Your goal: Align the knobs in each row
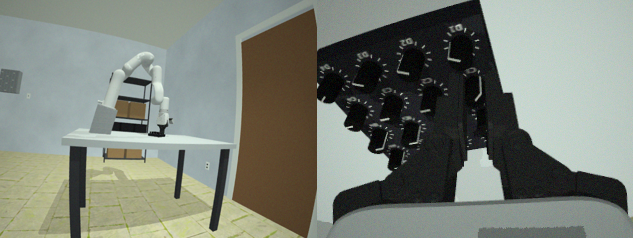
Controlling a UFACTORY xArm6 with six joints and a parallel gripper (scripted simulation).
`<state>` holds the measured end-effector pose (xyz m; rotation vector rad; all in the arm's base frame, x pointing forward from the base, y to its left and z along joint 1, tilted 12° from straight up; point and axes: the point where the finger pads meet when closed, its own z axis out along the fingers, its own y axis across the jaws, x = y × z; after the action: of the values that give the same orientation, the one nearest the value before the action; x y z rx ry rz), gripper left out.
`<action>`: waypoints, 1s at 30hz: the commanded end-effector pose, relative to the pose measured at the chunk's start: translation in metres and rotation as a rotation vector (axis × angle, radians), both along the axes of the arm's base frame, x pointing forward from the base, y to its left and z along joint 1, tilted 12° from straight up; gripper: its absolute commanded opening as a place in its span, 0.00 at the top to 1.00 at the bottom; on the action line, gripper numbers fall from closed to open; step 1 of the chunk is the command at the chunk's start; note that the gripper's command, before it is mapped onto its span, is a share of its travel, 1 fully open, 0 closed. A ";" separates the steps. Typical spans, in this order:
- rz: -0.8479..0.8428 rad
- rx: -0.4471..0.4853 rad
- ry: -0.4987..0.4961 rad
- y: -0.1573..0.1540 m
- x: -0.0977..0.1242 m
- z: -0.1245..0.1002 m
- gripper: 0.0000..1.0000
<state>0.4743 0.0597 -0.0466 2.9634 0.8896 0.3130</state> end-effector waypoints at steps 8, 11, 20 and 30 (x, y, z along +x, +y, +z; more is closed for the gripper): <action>-0.241 0.042 0.001 0.000 0.001 0.001 0.92; -0.315 0.057 0.003 0.000 0.001 0.001 0.92; -0.479 0.091 0.007 0.000 0.001 0.001 0.92; -0.719 0.141 0.013 0.000 0.001 0.001 0.92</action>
<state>0.4742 0.0596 -0.0467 3.1727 -0.0262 0.3288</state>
